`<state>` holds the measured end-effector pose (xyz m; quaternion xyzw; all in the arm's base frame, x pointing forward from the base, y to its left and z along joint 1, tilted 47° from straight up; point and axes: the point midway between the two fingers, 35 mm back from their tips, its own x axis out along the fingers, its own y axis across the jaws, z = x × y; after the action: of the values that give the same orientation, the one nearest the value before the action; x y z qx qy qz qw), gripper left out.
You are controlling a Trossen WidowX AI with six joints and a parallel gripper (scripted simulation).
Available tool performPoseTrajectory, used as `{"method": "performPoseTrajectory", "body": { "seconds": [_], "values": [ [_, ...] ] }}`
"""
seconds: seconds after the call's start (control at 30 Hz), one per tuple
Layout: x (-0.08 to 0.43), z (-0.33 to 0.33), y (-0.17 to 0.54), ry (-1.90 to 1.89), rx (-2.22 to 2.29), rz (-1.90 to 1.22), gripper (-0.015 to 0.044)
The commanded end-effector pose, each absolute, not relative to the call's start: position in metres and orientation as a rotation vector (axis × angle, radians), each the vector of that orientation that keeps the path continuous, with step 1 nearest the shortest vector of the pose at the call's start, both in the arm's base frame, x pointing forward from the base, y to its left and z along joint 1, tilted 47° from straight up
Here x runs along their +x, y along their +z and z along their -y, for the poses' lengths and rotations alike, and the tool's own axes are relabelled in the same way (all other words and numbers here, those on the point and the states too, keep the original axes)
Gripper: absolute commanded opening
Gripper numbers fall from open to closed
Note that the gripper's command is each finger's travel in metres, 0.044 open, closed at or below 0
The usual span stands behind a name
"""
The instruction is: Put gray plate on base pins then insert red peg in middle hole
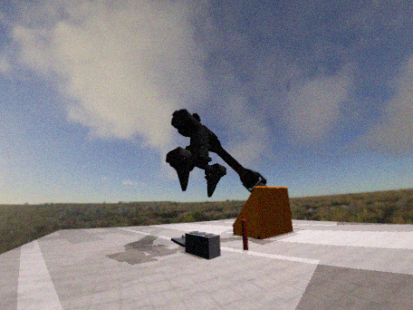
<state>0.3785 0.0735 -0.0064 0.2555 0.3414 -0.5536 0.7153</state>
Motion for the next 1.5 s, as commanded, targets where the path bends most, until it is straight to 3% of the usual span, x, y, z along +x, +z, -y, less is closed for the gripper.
{"method": "performPoseTrajectory", "body": {
  "seconds": [0.0,1.47],
  "values": [
    [0.367,-0.034,-0.018,-1.401,0.495,-0.699,0.0440],
    [0.365,0.030,-0.085,-1.412,0.487,-0.694,0.0440]
  ]
}}
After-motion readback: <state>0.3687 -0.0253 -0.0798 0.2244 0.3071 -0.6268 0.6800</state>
